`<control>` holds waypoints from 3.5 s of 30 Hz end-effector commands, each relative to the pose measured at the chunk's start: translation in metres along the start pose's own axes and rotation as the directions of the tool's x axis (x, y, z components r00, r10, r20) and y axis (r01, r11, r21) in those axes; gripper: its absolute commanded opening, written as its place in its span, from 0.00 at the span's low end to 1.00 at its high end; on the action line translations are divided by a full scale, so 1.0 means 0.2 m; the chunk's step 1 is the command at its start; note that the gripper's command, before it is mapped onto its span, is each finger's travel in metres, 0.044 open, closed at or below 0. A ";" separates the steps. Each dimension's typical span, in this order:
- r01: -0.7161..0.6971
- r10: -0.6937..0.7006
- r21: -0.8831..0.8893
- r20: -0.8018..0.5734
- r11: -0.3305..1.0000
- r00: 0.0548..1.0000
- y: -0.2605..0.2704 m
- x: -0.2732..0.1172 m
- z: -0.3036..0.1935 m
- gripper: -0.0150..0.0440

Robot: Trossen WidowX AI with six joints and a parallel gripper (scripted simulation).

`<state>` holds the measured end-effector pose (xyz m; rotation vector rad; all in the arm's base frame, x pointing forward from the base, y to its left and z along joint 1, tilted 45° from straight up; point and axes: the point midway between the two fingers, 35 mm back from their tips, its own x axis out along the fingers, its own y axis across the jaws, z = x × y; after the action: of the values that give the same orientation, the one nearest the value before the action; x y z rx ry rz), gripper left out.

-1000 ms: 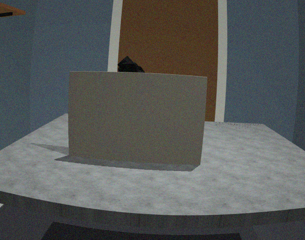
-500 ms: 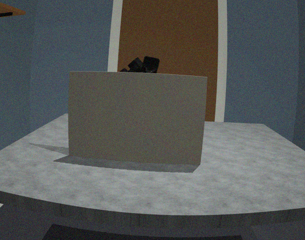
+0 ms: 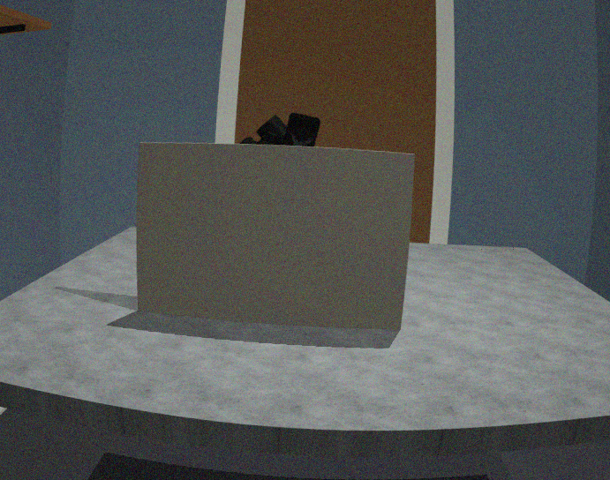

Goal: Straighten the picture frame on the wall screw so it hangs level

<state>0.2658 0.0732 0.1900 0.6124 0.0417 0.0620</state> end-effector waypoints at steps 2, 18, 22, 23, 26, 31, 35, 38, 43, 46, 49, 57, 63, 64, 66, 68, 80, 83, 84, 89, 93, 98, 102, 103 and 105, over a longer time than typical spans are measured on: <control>-0.004 0.004 -0.005 -0.002 1.000 1.000 0.00 0.00 0.00 0.69; -0.004 0.004 -0.005 -0.002 1.000 1.000 0.00 0.00 0.00 0.69; -0.004 0.004 -0.005 -0.002 1.000 1.000 0.00 0.00 0.00 0.69; -0.004 0.004 -0.005 -0.002 1.000 1.000 0.00 0.00 0.00 0.69; -0.004 0.004 -0.005 -0.002 1.000 1.000 0.00 0.00 0.00 0.69; -0.004 0.004 -0.005 -0.002 1.000 1.000 0.00 0.00 0.00 0.69; -0.004 0.004 -0.005 -0.002 1.000 1.000 0.00 0.00 0.00 0.69; -0.004 0.004 -0.005 -0.002 1.000 1.000 0.00 0.00 0.00 0.69; -0.004 0.004 -0.005 -0.002 1.000 1.000 0.00 0.00 0.00 0.69; -0.004 0.004 -0.005 -0.002 1.000 1.000 0.00 0.00 0.00 0.69; -0.004 0.004 -0.005 -0.002 1.000 1.000 0.00 0.00 0.00 0.69; -0.004 0.004 -0.005 -0.002 1.000 1.000 0.00 0.00 0.00 0.69; -0.004 0.004 -0.005 -0.002 1.000 1.000 0.00 0.00 0.00 0.69; -0.004 0.004 -0.005 -0.002 1.000 1.000 0.00 0.00 0.00 0.69; -0.004 0.004 -0.005 -0.002 1.000 1.000 0.00 0.00 0.00 0.69; -0.004 0.004 -0.005 -0.002 1.000 1.000 0.00 0.00 0.00 0.69; 0.016 -0.016 -0.008 -0.027 1.000 0.999 -0.27 -0.03 -0.03 0.69; 0.018 -0.018 -0.007 -0.030 1.000 0.999 -0.29 -0.03 -0.04 0.69; 0.018 -0.018 -0.007 -0.030 1.000 0.999 -0.29 -0.03 -0.04 0.69; 0.018 -0.018 -0.007 -0.030 1.000 0.999 -0.29 -0.03 -0.04 0.69; 0.016 -0.017 -0.007 -0.028 1.000 0.999 -0.29 -0.03 -0.03 0.69; 0.005 -0.005 -0.008 -0.012 1.000 1.000 -0.30 -0.02 0.00 0.69; 0.005 -0.005 -0.008 -0.012 1.000 1.000 -0.30 -0.02 0.00 0.69; 0.005 -0.005 -0.008 -0.012 1.000 1.000 -0.30 -0.02 0.00 0.69; 0.005 -0.005 -0.008 -0.012 1.000 1.000 -0.29 0.00 0.00 0.69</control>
<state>0.2644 0.0239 0.1561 0.6100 0.0509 0.0573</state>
